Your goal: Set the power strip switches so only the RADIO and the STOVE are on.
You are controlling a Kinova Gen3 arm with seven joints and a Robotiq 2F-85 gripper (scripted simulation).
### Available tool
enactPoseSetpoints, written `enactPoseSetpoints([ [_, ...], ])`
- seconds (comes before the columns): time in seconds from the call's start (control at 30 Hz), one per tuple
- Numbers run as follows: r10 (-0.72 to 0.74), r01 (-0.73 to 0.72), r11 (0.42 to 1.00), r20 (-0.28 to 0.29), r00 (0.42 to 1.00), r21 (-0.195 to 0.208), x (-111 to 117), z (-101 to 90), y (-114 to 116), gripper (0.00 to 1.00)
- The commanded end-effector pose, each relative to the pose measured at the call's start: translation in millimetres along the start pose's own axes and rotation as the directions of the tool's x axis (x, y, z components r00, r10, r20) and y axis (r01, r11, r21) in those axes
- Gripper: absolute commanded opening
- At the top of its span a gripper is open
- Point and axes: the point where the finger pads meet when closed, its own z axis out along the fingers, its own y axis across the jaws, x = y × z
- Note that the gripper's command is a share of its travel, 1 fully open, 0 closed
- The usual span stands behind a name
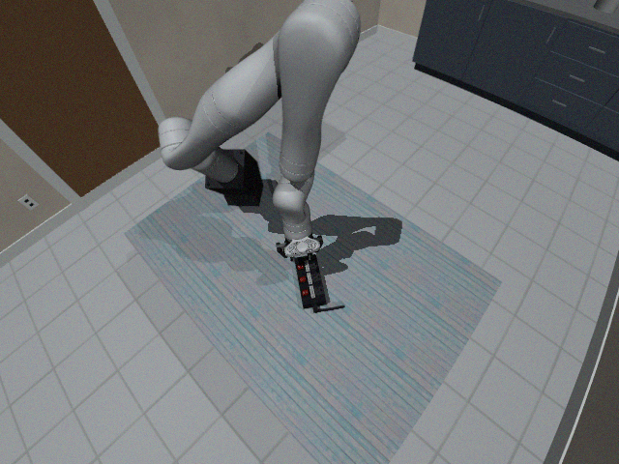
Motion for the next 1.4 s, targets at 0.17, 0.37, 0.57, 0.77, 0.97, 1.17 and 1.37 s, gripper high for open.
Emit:
enactPoseSetpoints([
  [0.17, 0.0, 0.0, 1.0, 0.0, 1.0, 0.0, 0.0, -0.1, -0.1, 0.0],
  [0.37, 0.0, 0.0, 1.0, 0.0, 1.0, 0.0, 0.0, -0.1, -0.1, 0.0],
  [0.57, 0.0, 0.0, 1.0, 0.0, 1.0, 0.0, 0.0, -0.1, -0.1, 0.0],
  [0.77, 0.0, 0.0, 1.0, 0.0, 1.0, 0.0, 0.0, -0.1, -0.1, 0.0],
  [0.97, 0.0, 0.0, 1.0, 0.0, 1.0, 0.0, 0.0, 0.4, -0.1, 0.0],
  [1.17, -0.001, 0.001, 1.0, 0.0, 1.0, 0.0, 0.0, 2.1, -0.1, 0.0],
  [1.37, -0.001, 0.001, 1.0, -0.001, 1.0, 0.0, 0.0, 5.4, -0.1, 0.0],
])
